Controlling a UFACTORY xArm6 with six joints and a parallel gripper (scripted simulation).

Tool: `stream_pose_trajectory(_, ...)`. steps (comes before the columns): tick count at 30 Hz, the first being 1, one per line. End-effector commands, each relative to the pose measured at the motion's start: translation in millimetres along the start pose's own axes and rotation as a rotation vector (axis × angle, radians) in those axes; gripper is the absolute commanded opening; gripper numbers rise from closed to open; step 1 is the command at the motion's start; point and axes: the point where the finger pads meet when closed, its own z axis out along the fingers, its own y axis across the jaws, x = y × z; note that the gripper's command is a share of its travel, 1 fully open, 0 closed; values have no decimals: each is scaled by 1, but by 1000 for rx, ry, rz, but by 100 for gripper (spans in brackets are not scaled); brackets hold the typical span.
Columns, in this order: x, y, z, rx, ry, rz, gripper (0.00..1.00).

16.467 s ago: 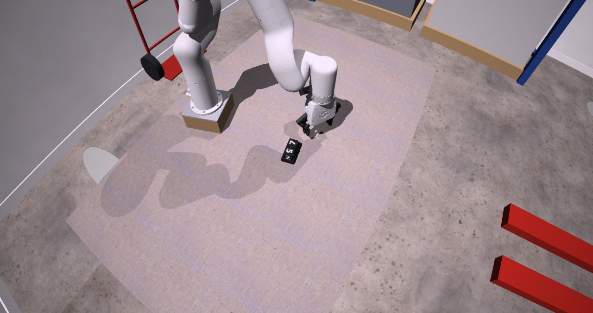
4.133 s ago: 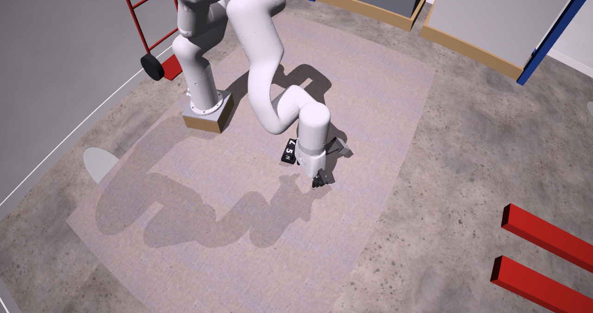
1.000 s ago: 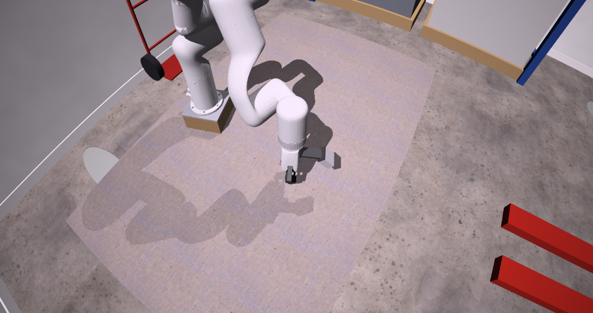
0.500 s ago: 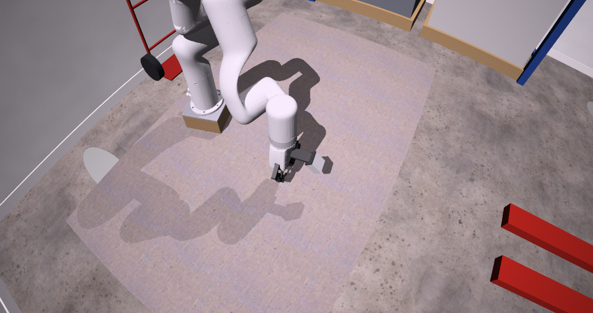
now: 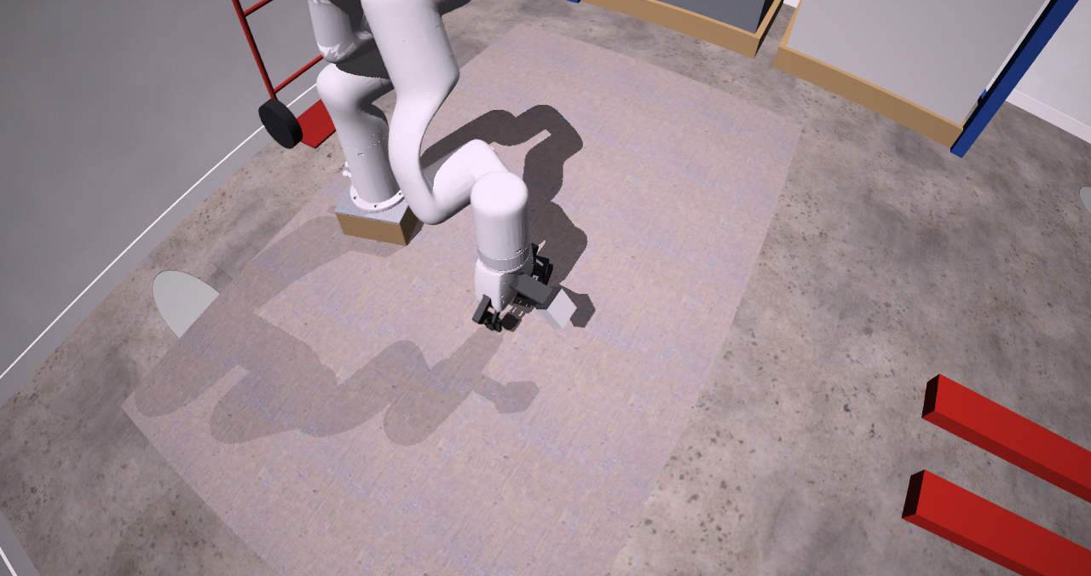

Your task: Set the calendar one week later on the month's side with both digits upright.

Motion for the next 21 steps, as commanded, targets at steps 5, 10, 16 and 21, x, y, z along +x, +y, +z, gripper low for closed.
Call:
stream_pose_trajectory(5, -2, 2, -1, -3, 4, 200, 100)
stream_pose_trajectory(10, -23, 10, -1, -3, 4, 240, 100)
stream_pose_trajectory(16, -24, 11, -1, -2, 4, 319, 100)
stream_pose_trajectory(21, -26, 12, -1, -2, 4, 444, 100)
